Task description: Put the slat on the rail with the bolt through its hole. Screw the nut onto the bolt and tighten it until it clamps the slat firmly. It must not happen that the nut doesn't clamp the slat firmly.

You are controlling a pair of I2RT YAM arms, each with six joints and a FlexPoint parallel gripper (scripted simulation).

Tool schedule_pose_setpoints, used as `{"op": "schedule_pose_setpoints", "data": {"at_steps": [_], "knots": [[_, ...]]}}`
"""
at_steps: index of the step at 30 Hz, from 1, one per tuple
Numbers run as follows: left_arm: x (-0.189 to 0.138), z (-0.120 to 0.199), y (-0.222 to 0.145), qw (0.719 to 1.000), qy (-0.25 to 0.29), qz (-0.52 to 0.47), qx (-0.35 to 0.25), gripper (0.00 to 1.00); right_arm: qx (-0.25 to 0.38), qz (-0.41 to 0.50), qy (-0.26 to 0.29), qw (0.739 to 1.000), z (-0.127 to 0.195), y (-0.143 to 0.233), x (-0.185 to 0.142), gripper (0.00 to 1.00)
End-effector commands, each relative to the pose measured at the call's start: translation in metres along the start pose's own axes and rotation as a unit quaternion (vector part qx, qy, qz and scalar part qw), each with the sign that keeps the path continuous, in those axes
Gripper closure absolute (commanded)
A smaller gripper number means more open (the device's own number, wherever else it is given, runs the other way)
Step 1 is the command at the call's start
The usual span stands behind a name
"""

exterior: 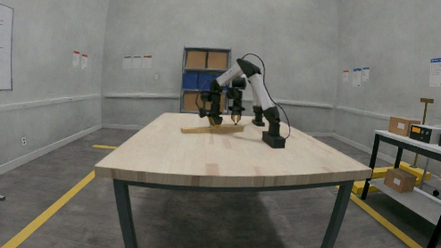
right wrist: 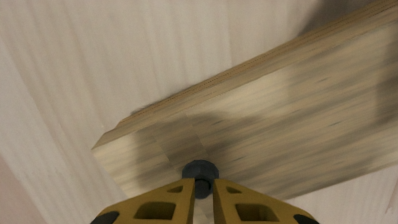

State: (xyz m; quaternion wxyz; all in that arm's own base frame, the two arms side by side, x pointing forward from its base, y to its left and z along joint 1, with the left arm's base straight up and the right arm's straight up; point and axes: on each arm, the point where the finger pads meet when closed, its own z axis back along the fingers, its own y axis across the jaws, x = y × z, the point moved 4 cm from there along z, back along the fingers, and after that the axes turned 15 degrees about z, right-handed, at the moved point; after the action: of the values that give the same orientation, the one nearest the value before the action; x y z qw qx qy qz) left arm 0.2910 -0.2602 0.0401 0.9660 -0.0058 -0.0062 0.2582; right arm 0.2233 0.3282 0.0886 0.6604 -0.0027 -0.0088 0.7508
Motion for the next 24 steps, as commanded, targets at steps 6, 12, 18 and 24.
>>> {"op": "schedule_pose_setpoints", "data": {"at_steps": [6,12,18,24], "knots": [[-0.0003,0.0053,-0.0034,1.000,-0.002,0.002,-0.009,0.33,-0.005,-0.001,-0.005,1.000,0.0042,-0.0021,0.0007,0.89],[-0.0003,0.0053,-0.0034,1.000,-0.002,0.002,-0.009,0.33,-0.006,-0.001,-0.006,1.000,0.0047,-0.0024,0.0007,0.89],[-0.0003,0.0053,-0.0034,1.000,-0.002,0.002,-0.009,0.33,-0.005,-0.001,-0.005,1.000,0.0043,-0.0021,0.0007,0.89],[-0.0003,0.0053,-0.0034,1.000,-0.002,0.002,-0.009,0.33,-0.006,-0.001,-0.006,1.000,0.0049,-0.0025,0.0008,0.89]]}}
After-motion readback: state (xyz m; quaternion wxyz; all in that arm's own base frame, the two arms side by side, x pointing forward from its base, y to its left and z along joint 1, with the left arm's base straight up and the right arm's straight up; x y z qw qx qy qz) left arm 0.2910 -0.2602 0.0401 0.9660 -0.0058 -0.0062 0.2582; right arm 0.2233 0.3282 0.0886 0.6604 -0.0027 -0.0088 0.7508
